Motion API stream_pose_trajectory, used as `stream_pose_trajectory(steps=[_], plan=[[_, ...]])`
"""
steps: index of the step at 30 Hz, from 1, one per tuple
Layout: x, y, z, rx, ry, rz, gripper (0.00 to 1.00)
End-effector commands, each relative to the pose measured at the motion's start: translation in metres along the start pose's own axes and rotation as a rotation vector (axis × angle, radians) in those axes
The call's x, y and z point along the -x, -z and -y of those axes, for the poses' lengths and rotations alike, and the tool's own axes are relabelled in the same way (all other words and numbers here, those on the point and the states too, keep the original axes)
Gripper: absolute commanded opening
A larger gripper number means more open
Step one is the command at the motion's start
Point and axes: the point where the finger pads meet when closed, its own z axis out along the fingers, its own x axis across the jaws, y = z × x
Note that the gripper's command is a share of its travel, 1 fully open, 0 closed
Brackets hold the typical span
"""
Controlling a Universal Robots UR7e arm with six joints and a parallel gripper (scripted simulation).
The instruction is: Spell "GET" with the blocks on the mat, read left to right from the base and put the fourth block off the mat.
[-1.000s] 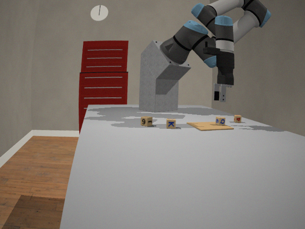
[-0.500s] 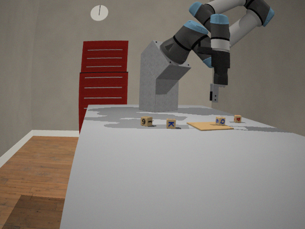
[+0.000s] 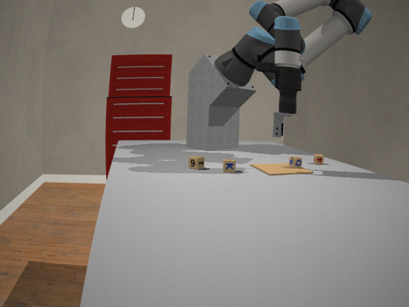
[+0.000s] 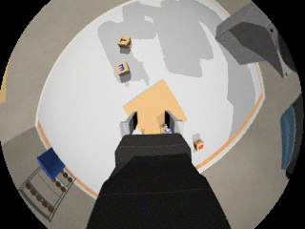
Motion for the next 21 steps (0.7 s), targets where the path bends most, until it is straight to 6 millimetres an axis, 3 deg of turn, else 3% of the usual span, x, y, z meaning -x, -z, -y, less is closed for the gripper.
stream_pose_trajectory(steps=[1,21], plan=[[0.010,0.000,0.012,0.000,-0.139,0.001,1.00],[0.031,-0.001,0.043,0.000,-0.491,0.000,1.00]])
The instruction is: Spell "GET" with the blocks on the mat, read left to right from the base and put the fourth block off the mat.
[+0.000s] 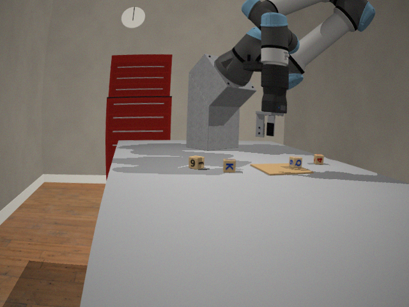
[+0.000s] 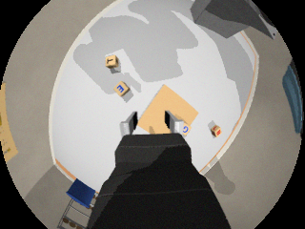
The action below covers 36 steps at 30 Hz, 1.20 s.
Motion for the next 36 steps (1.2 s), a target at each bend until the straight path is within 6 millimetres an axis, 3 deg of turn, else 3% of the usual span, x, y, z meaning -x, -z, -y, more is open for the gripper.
stream_pose_trajectory(steps=[1,36], plan=[[0.013,0.000,0.008,0.002,-0.139,0.001,1.00],[0.065,0.001,0.051,0.017,-0.755,-0.002,1.00]])
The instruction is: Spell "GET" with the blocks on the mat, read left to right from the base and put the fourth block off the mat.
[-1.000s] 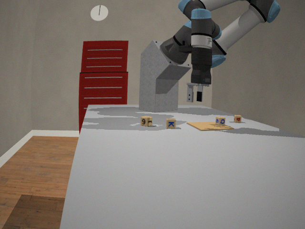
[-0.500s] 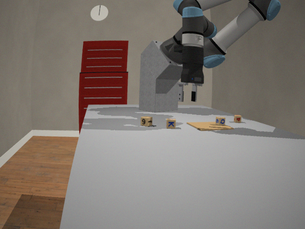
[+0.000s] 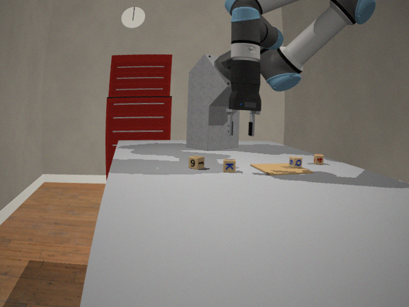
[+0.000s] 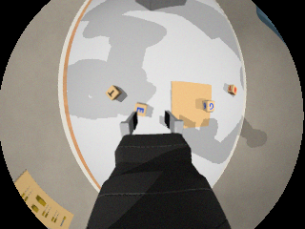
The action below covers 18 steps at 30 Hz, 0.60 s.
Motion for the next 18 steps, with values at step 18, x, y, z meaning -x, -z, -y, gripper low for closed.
stream_pose_trajectory(steps=[18], plan=[[0.028,0.001,0.003,0.010,-0.258,-0.004,1.00]])
